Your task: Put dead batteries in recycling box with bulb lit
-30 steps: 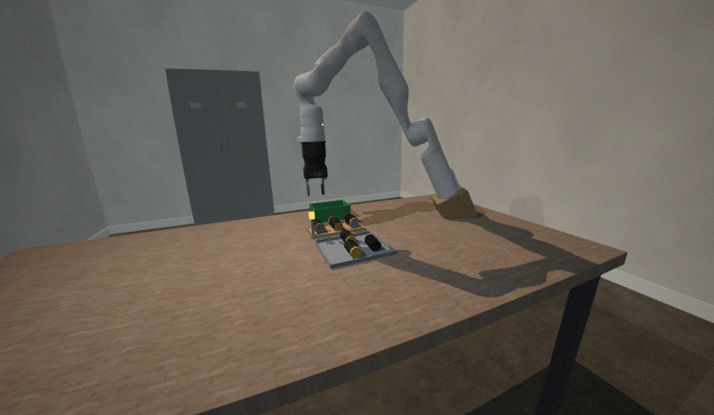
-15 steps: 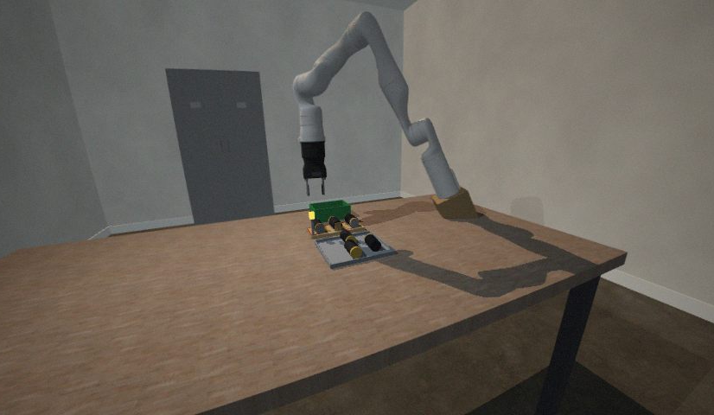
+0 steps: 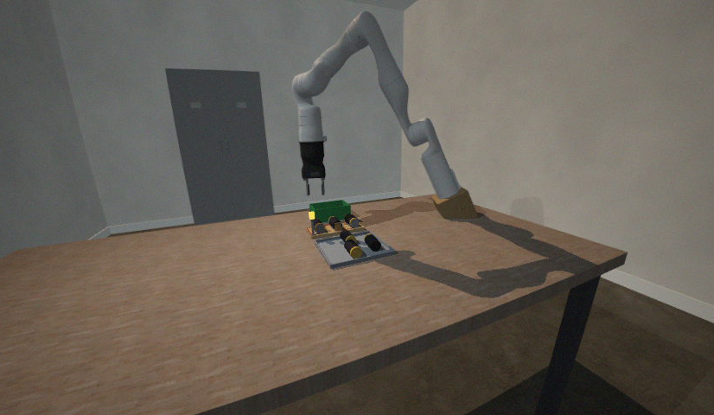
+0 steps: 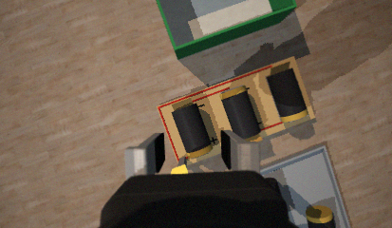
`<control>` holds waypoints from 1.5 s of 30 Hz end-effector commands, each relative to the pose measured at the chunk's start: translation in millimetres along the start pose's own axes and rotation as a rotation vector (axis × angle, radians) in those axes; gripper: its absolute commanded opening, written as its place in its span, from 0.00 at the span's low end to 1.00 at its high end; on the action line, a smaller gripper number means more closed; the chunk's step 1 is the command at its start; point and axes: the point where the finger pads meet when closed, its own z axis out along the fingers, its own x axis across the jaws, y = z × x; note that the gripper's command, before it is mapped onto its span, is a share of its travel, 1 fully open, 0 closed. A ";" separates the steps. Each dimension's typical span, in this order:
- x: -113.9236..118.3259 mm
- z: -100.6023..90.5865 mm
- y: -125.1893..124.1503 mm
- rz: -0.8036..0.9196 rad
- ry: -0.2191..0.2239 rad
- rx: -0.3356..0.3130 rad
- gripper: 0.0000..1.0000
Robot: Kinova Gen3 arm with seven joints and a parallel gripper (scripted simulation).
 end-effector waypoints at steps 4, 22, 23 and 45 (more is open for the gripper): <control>-0.6 -0.6 0.8 0.061 -0.002 -0.001 0.90; -0.6 -0.6 0.8 0.301 -0.002 -0.001 0.90; -0.6 -0.6 0.8 0.318 -0.002 -0.001 0.90; -0.5 -0.6 0.8 0.676 -0.001 -0.001 0.90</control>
